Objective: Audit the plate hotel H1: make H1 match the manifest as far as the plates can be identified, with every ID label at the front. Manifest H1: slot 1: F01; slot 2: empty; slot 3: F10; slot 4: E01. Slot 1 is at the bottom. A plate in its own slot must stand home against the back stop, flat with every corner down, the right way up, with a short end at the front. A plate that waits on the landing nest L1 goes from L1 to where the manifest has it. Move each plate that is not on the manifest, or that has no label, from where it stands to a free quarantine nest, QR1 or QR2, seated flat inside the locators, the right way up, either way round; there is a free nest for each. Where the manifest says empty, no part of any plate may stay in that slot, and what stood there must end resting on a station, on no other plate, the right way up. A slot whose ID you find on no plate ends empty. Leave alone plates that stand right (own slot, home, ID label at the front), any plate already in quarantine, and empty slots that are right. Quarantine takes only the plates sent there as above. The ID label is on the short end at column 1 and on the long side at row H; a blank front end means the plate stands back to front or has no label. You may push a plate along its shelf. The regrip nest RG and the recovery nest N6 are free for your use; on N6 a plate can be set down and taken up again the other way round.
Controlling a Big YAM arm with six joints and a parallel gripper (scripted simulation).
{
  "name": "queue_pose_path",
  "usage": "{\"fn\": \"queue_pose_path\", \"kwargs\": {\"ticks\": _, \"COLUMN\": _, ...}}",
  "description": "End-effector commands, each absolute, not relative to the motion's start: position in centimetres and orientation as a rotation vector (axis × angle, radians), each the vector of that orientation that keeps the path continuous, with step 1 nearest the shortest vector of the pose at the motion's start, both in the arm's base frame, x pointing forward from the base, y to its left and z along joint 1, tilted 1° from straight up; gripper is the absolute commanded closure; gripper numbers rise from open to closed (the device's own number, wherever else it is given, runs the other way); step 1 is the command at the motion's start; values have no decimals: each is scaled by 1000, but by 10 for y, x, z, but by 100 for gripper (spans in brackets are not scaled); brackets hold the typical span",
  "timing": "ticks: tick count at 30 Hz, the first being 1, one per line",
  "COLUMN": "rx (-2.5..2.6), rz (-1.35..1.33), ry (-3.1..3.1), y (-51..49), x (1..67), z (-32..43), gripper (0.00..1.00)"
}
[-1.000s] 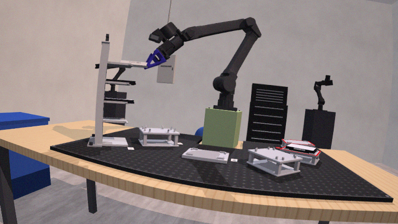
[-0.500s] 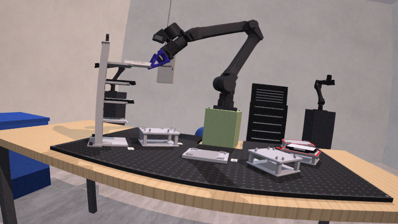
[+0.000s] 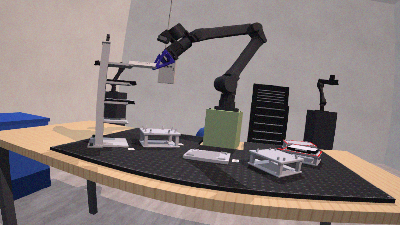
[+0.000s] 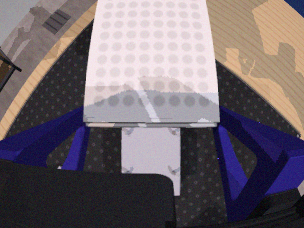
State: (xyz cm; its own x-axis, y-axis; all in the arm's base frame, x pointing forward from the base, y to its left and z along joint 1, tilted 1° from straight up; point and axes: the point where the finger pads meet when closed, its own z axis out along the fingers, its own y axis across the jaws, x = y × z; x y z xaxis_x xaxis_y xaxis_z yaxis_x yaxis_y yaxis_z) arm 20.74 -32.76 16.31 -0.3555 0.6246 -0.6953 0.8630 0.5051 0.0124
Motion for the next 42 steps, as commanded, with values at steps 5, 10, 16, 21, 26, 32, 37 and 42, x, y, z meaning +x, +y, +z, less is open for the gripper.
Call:
{"fn": "queue_pose_path", "kwargs": {"ticks": 5, "rx": 1205, "rz": -477, "ry": 2079, "y": -317, "x": 206, "z": 173, "gripper": 14}}
{"fn": "queue_pose_path", "kwargs": {"ticks": 10, "rx": 1207, "rz": -478, "ry": 2079, "y": -311, "x": 202, "z": 173, "gripper": 14}}
{"fn": "queue_pose_path", "kwargs": {"ticks": 16, "rx": 1206, "rz": -478, "ry": 2079, "y": -307, "x": 199, "z": 172, "gripper": 14}}
{"fn": "queue_pose_path", "kwargs": {"ticks": 21, "rx": 1205, "rz": -477, "ry": 2080, "y": -301, "x": 196, "z": 172, "gripper": 14}}
{"fn": "queue_pose_path", "kwargs": {"ticks": 26, "rx": 1206, "rz": -477, "ry": 2080, "y": -295, "x": 192, "z": 172, "gripper": 14}}
{"fn": "queue_pose_path", "kwargs": {"ticks": 32, "rx": 1209, "rz": -478, "ry": 2079, "y": -291, "x": 189, "z": 172, "gripper": 14}}
{"fn": "queue_pose_path", "kwargs": {"ticks": 37, "rx": 1207, "rz": -477, "ry": 2080, "y": -285, "x": 186, "z": 170, "gripper": 14}}
{"fn": "queue_pose_path", "kwargs": {"ticks": 42, "rx": 1205, "rz": -476, "ry": 2082, "y": -279, "x": 183, "z": 169, "gripper": 14}}
